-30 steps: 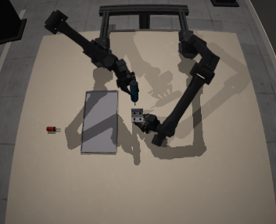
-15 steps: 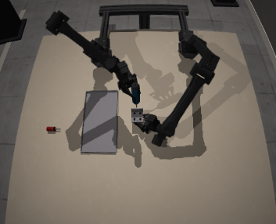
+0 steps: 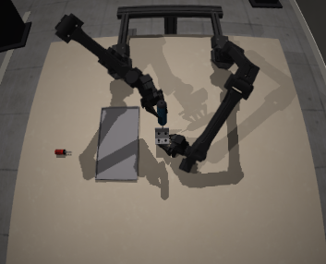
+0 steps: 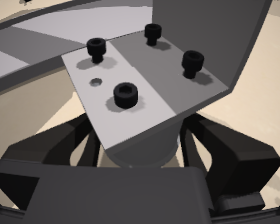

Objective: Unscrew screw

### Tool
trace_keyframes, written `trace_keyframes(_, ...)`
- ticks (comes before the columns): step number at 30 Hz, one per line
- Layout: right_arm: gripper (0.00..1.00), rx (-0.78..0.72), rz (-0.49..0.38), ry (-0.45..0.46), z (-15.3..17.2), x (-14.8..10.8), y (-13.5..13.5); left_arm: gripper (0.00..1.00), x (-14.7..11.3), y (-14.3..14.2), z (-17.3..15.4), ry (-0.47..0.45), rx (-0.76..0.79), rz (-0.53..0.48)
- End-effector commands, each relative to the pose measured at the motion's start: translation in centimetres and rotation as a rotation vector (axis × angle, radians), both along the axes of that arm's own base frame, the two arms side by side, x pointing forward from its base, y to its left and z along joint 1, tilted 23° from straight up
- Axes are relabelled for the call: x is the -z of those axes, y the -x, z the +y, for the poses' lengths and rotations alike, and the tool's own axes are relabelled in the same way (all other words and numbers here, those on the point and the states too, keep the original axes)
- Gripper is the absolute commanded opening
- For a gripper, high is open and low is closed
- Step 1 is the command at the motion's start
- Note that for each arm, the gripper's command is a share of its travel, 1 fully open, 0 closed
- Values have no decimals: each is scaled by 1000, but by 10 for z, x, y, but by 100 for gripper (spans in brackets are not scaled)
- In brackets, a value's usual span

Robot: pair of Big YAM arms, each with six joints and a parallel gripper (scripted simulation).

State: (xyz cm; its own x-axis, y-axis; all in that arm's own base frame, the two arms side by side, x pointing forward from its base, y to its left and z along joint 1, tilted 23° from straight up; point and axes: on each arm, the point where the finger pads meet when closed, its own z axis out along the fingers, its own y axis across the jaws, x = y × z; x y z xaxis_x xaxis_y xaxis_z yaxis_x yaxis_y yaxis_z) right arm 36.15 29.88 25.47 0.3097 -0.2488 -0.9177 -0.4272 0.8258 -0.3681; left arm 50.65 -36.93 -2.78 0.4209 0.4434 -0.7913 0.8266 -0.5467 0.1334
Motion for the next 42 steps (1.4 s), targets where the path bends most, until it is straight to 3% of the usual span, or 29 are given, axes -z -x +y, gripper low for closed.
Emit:
trace_keyframes(1, 42, -19, -70, -88, 13, -45, -6, 59, -9, -7, -6, 14, 3, -26)
trace_keyframes(15, 42, -2, -50, -67, 17, -36, -27, 59, -9, -7, -6, 14, 3, -26)
trace_keyframes(18, 42, -18, -66, -83, 20, -47, -19, 59, -9, -7, -6, 14, 3, -26)
trace_keyframes(26, 42, -10, -45, -63, 21, -35, -26, 59, -9, -7, -6, 14, 3, -26)
trace_keyframes(42, 42, -8, -49, -68, 21, -40, -28, 59, -9, -7, -6, 14, 3, -26)
